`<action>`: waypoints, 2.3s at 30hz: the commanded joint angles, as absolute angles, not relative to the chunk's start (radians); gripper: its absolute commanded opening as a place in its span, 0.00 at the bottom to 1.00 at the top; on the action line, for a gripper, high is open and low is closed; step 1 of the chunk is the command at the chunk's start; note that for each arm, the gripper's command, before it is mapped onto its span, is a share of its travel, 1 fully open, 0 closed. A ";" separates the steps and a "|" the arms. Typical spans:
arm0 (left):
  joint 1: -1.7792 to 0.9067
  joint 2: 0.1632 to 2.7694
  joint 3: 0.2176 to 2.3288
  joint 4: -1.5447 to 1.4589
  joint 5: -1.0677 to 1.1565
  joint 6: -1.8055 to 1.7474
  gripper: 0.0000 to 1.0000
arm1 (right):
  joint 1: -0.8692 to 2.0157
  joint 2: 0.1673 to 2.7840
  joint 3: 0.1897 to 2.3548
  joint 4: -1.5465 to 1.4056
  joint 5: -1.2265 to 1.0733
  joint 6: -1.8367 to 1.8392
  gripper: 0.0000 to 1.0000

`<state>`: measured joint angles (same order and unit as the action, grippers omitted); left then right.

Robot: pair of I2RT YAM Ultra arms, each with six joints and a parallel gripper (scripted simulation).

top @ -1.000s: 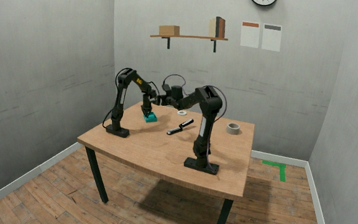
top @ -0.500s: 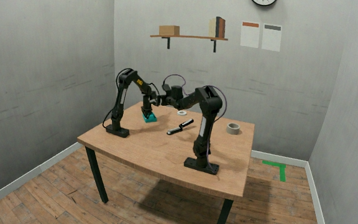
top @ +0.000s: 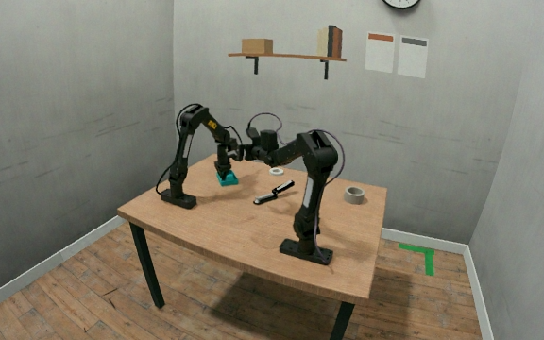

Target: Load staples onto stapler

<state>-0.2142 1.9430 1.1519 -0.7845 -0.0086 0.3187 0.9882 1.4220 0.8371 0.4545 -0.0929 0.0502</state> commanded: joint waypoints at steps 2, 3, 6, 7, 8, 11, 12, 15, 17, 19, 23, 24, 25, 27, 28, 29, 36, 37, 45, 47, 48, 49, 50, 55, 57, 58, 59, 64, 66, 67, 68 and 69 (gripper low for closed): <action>-0.215 1.935 1.145 -0.766 0.000 0.320 0.07 | 0.992 1.403 0.836 0.433 -0.085 0.058 1.00; -0.215 1.935 1.145 -0.766 0.000 0.320 0.05 | 0.992 1.403 0.836 0.433 -0.085 0.058 1.00; -0.215 1.938 1.153 -0.778 0.000 0.319 0.01 | 0.992 1.403 0.836 0.433 -0.085 0.058 1.00; -0.215 1.938 1.153 -0.778 0.000 0.319 0.01 | 0.992 1.403 0.836 0.433 -0.085 0.058 1.00; -0.208 1.927 1.139 -0.765 0.000 0.329 0.01 | 0.992 1.403 0.836 0.433 -0.085 0.058 1.00; -0.208 1.927 1.139 -0.765 0.000 0.327 0.00 | 0.992 1.403 0.836 0.433 -0.085 0.058 1.00; -0.208 1.927 1.139 -0.765 0.000 0.327 0.00 | 0.992 1.403 0.836 0.433 -0.085 0.058 1.00; -0.208 1.927 1.139 -0.765 0.000 0.327 0.00 | 0.992 1.403 0.836 0.433 -0.085 0.058 1.00; -0.208 1.924 1.152 -0.782 0.000 0.327 0.06 | 0.992 1.403 0.836 0.433 -0.085 0.058 1.00; -0.207 1.911 1.173 -0.817 0.000 0.328 0.06 | 0.992 1.403 0.836 0.433 -0.085 0.058 1.00; -0.207 1.860 1.220 -0.911 -0.001 0.328 0.06 | 0.992 1.403 0.836 0.433 -0.085 0.058 1.00; -0.206 1.849 1.233 -0.935 -0.001 0.328 0.06 | 0.992 1.403 0.836 0.433 -0.085 0.058 1.00; -0.206 1.840 1.246 -0.957 -0.001 0.328 0.06 | 0.992 1.403 0.836 0.433 -0.085 0.058 1.00; -0.205 1.830 1.269 -0.990 -0.001 0.328 0.06 | 0.992 1.403 0.836 0.433 -0.085 0.058 1.00; -0.205 1.830 1.269 -0.990 -0.001 0.328 0.06 | 0.992 1.403 0.836 0.433 -0.085 0.058 1.00; -0.205 1.830 1.269 -0.990 -0.001 0.328 0.06 | 0.992 1.403 0.836 0.433 -0.085 0.058 1.00; -0.205 1.833 1.282 -1.004 0.000 0.328 0.06 | 0.967 1.345 0.845 0.256 -0.120 0.041 1.00; -0.205 1.833 1.283 -1.004 0.000 0.328 0.06 | 0.958 1.321 0.845 0.207 -0.128 0.038 1.00; -0.205 1.833 1.283 -0.995 0.000 0.328 0.06 | 0.845 0.996 0.851 -0.205 -0.179 0.027 1.00; -0.205 1.833 1.283 -0.995 0.000 0.328 0.06 | 0.811 0.908 0.873 -0.328 -0.199 0.020 1.00; -0.205 1.833 1.283 -0.995 0.000 0.328 0.06 | 0.799 0.858 0.876 -0.380 -0.202 0.021 1.00; -0.205 1.833 1.283 -0.995 0.000 0.328 0.06 | 0.786 0.815 0.885 -0.434 -0.206 0.019 1.00; -0.205 1.833 1.283 -0.995 0.000 0.328 0.06 | 0.774 0.775 0.894 -0.487 -0.210 0.017 1.00; -0.205 1.833 1.283 -0.995 0.000 0.328 0.06 | 0.726 0.606 0.959 -0.746 -0.221 0.007 1.00; -0.205 1.833 1.283 -0.995 0.000 0.328 0.06 | 0.712 0.565 0.988 -0.827 -0.223 0.002 1.00; -0.205 1.833 1.283 -0.995 0.000 0.328 0.06 | 0.706 0.550 1.002 -0.860 -0.224 -0.001 1.00; -0.205 1.833 1.283 -0.995 0.000 0.328 0.06 | 0.703 0.529 1.013 -0.893 -0.222 -0.002 1.00; -0.205 1.833 1.283 -0.994 0.009 0.309 0.06 | 0.680 0.498 1.044 -0.963 -0.232 -0.015 1.00; -0.225 1.832 1.271 -0.990 0.010 0.274 0.06 | 0.665 0.490 1.047 -0.957 -0.241 -0.023 1.00; -0.235 1.830 1.269 -0.988 0.011 0.249 0.06 | 0.658 0.488 1.048 -0.958 -0.247 -0.027 1.00; -0.253 1.827 1.265 -0.988 0.012 0.212 0.06 | 0.651 0.486 1.049 -0.958 -0.253 -0.030 1.00; -0.273 1.824 1.261 -0.991 0.014 0.177 0.06 | 0.645 0.486 1.049 -0.959 -0.258 -0.033 1.00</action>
<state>-0.2279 1.8530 1.2587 -0.9928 -0.0044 0.2665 0.6666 0.5117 1.0210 -0.9073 -0.2306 -0.0116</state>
